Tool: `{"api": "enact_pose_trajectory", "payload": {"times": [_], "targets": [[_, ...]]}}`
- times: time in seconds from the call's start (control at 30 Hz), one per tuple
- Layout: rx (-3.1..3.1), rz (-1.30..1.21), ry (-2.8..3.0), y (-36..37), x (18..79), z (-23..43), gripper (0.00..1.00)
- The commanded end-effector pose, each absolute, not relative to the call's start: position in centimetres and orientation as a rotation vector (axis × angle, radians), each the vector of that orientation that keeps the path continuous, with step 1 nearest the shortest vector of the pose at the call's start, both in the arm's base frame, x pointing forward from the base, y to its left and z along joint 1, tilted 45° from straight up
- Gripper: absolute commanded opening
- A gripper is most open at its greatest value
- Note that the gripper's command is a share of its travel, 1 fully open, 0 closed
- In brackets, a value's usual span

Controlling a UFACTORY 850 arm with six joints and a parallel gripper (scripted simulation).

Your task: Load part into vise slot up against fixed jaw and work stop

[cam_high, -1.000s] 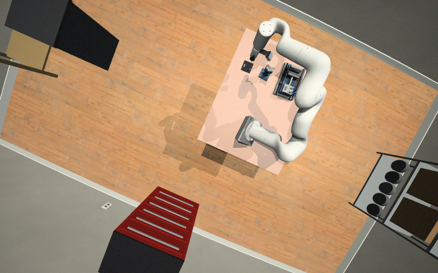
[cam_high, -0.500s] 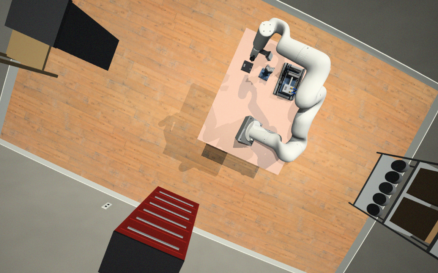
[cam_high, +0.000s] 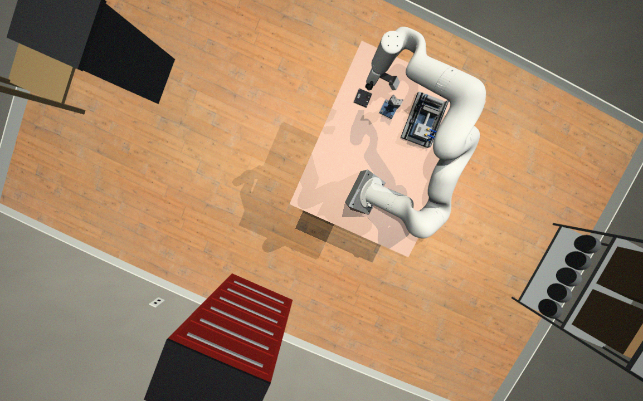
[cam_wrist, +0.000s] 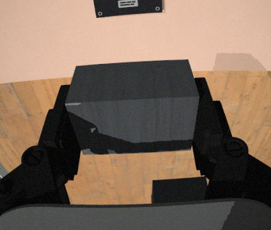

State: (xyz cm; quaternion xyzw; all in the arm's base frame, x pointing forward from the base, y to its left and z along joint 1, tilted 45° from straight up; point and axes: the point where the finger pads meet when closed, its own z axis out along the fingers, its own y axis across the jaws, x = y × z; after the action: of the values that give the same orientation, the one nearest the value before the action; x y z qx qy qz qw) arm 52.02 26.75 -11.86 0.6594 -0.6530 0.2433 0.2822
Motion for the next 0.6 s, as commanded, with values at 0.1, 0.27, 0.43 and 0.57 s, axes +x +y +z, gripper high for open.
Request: {"api": "enact_pose_trajectory", "payload": {"times": [0.1,0.27,0.43,0.57], "targets": [[1.762,0.627,-1.779,27.2,51.8,-12.0,0.0],[1.755,0.597,-1.812,27.6,51.4,-12.3,0.0],[1.748,0.568,-1.844,28.0,51.1,-12.6,0.0],[1.741,0.543,-1.872,28.4,50.8,-12.8,0.0]]}}
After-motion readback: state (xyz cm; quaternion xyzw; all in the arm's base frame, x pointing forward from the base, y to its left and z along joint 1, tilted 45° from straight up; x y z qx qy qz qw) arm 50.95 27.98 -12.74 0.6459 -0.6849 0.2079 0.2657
